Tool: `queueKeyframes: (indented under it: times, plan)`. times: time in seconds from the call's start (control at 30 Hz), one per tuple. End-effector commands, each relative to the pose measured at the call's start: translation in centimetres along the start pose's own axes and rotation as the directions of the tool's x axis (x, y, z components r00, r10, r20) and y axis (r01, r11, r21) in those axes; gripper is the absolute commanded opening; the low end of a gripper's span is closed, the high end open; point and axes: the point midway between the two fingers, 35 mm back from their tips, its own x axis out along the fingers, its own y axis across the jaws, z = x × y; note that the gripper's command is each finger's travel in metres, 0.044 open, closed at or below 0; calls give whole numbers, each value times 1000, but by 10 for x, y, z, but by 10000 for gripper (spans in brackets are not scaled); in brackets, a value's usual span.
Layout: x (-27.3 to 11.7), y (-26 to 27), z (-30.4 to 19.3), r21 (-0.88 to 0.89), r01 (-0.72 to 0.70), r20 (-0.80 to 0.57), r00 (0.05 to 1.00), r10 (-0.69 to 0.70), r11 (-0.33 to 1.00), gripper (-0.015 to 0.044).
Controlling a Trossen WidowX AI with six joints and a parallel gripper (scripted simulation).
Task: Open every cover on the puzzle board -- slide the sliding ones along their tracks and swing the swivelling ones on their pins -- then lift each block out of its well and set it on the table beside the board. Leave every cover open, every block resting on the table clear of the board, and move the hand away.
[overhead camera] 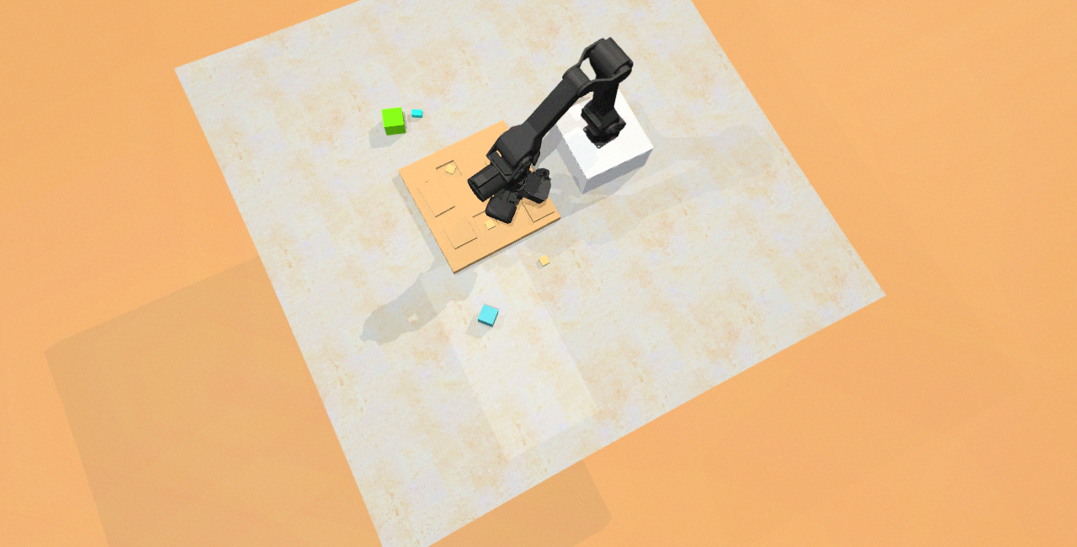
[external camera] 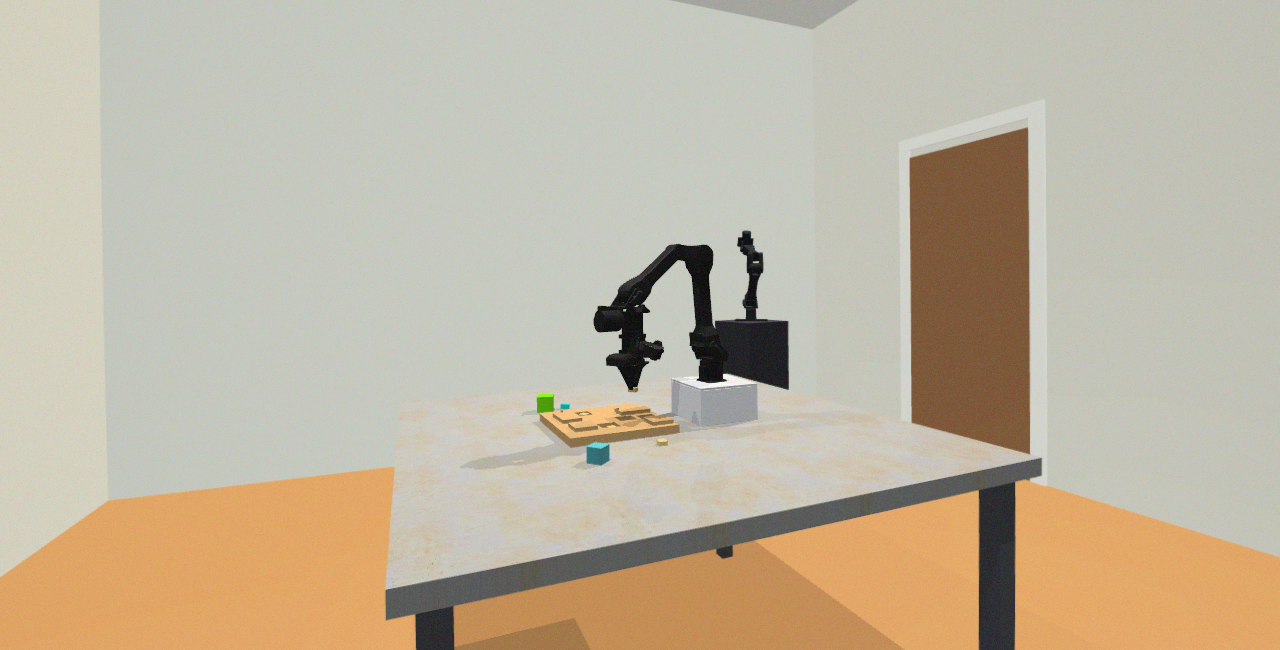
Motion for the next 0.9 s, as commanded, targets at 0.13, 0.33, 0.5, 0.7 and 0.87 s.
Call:
queueKeyframes:
  times: [0.13, 0.33, 0.5, 0.7, 0.87]
  plan:
    - [0, -16, 30, 1, -1, 3, 1000, 1, 1000, 80]
    - [0, -26, 52, 1, 0, 5, 1000, 0, 1000, 80]
    - [0, -32, 71, 1, 1, 7, 1000, -1, 1000, 80]
    - [-1, -38, 94, 1, 1, 9, 1000, -1, 1000, 80]
    - [-1, -41, 113, 1, 1, 10, 1000, -1, 1000, 80]
